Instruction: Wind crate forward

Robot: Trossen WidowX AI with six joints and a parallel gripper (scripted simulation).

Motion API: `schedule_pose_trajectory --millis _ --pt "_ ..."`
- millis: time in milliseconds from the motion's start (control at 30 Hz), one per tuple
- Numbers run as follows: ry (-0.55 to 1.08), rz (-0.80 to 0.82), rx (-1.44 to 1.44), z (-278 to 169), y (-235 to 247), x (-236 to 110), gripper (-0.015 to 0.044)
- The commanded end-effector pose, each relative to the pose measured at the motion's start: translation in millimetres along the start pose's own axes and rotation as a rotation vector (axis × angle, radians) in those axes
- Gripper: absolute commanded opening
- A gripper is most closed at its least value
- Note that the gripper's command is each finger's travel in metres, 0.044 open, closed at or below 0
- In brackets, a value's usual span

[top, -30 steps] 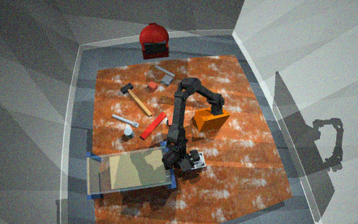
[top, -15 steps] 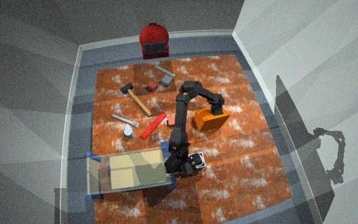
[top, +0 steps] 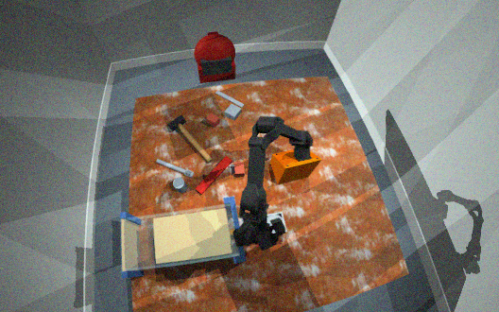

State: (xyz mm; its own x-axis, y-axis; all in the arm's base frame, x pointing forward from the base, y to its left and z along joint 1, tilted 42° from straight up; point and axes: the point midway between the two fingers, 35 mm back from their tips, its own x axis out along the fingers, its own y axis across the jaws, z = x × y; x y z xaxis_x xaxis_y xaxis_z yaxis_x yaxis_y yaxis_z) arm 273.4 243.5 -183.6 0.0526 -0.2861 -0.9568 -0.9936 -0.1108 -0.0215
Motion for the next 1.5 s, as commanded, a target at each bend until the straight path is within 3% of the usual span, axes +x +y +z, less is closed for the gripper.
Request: schedule_pose_trajectory --millis 0,1467 --pt "-0.024 0.018 -0.011 14 11 6 0.0" --pt "-0.03 0.021 -0.012 47 66 18 0.0"
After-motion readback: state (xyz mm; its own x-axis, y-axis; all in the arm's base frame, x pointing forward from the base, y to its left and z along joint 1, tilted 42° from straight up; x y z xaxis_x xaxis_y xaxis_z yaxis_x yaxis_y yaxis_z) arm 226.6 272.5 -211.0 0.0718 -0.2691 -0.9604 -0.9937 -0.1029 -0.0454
